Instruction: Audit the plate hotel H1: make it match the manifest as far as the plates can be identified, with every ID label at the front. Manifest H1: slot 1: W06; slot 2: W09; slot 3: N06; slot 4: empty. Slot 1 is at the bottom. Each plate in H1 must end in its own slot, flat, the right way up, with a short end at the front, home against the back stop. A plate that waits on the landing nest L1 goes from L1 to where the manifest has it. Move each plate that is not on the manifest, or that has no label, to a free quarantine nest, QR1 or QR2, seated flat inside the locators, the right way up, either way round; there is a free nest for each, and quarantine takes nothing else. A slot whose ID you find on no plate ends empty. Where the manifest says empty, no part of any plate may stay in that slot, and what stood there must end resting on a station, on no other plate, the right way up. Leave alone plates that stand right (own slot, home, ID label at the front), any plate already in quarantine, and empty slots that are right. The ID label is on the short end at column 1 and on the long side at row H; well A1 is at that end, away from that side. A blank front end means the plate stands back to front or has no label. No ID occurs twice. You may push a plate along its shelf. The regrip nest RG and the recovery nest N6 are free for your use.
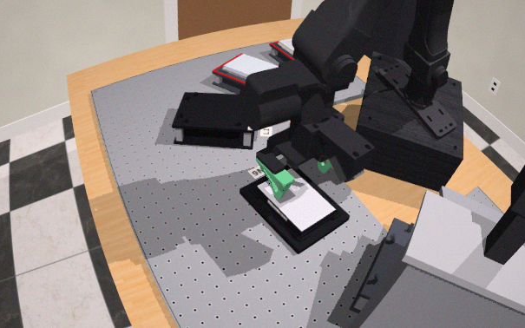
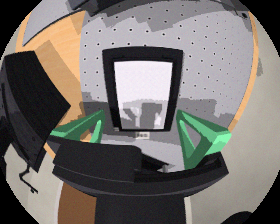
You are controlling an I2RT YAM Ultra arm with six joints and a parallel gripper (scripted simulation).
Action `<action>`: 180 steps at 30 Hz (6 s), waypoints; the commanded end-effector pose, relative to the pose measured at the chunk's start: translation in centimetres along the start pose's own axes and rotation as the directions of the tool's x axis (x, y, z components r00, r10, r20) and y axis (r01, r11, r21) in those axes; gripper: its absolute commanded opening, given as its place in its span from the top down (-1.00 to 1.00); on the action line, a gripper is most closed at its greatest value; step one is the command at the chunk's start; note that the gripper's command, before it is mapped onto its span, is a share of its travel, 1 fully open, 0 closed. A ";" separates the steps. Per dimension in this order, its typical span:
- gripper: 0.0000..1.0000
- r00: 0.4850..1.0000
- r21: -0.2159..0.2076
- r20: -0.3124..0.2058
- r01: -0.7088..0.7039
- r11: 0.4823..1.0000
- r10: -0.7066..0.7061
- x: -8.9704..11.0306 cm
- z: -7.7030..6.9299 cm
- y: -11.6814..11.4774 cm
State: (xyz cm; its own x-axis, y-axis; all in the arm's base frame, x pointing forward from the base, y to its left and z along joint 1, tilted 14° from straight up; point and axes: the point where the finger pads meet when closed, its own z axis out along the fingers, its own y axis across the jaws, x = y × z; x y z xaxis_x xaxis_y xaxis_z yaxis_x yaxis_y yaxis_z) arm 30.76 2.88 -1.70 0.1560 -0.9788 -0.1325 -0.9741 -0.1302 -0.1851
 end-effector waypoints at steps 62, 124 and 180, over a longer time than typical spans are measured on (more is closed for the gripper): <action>-0.72 1.000 0.023 -0.002 0.003 1.000 -0.003 0.0 4.5 -0.7; -0.72 1.000 0.052 -0.003 0.003 0.999 -0.003 0.2 -1.5 -1.5; -0.72 1.000 0.052 -0.005 0.004 0.999 -0.004 0.1 -12.0 -0.9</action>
State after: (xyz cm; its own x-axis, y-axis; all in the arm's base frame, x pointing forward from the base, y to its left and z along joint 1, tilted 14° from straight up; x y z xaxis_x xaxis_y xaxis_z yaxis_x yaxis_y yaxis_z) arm 29.71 1.07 8.08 0.1554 -0.9808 -0.1175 -0.9684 -0.1277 -0.2142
